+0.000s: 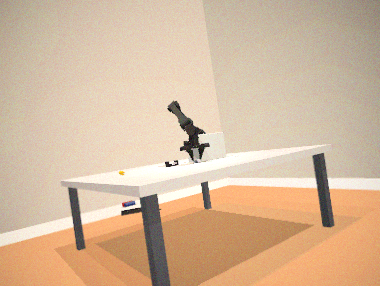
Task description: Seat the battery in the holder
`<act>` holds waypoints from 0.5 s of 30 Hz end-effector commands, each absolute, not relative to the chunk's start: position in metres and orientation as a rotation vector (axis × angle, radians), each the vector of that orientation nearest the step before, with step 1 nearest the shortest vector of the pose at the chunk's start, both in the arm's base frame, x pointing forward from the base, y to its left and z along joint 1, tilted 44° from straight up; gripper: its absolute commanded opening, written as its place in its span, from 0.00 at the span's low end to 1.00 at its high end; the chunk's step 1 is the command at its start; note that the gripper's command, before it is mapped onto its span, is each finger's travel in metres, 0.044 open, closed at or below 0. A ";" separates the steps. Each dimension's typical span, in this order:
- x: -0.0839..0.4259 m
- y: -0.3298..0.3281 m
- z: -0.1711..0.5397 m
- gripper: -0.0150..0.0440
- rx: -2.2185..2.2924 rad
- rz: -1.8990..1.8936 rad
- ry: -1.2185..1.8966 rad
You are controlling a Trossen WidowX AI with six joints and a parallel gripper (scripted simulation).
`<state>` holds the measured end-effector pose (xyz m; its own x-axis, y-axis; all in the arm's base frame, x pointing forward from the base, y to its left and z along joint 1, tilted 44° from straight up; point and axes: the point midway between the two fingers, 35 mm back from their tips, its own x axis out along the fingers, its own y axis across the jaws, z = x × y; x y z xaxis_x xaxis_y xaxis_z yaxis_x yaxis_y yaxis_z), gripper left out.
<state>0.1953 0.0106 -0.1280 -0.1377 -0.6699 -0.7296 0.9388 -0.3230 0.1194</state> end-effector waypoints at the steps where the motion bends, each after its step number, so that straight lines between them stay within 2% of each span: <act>1: 0.190 0.004 -0.132 0.67 0.827 -1.733 0.448; 6: 0.189 0.000 -0.136 0.67 0.827 -1.733 0.446; 10: 0.189 0.000 -0.136 0.49 0.827 -1.733 0.446; 15: 0.189 0.000 -0.136 0.43 0.827 -1.733 0.446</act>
